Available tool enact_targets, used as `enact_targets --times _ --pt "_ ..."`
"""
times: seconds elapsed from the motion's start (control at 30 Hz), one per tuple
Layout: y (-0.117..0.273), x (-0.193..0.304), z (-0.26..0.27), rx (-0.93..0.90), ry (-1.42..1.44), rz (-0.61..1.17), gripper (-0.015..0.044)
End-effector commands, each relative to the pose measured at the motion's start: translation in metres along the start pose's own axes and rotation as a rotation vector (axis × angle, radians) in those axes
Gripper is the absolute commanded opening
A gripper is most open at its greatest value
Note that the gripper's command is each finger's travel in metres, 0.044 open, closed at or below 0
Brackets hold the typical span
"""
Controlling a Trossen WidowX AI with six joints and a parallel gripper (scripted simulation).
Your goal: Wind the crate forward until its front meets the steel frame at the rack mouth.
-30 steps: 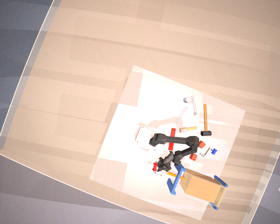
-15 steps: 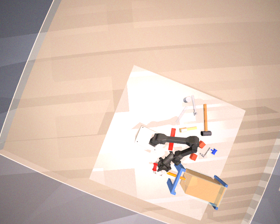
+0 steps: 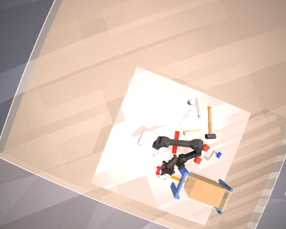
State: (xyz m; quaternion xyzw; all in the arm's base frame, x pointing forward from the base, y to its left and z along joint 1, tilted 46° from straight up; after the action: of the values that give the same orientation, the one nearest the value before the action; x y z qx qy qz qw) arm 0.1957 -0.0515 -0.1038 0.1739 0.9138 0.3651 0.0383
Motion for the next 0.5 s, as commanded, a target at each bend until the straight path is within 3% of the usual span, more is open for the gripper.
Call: enact_targets --times 0.0,0.47 --pt "0.0 -0.0001 -0.0007 0.006 0.001 -0.002 0.024" --pt "0.0 0.0 0.0007 0.0 0.002 0.0 0.024"
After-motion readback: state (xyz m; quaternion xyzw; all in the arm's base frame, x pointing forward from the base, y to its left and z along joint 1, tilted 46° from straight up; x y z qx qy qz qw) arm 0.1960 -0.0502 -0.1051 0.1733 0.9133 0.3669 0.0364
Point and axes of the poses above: the point midway between the two fingers, 35 mm back from their tips, its own y axis back along the fingers, its own z axis across the jaws, x = y × z, the point moved 7 cm from there along y, back along the fingers, and after that the axes turned 15 degrees about -y, right-handed, at the moved point
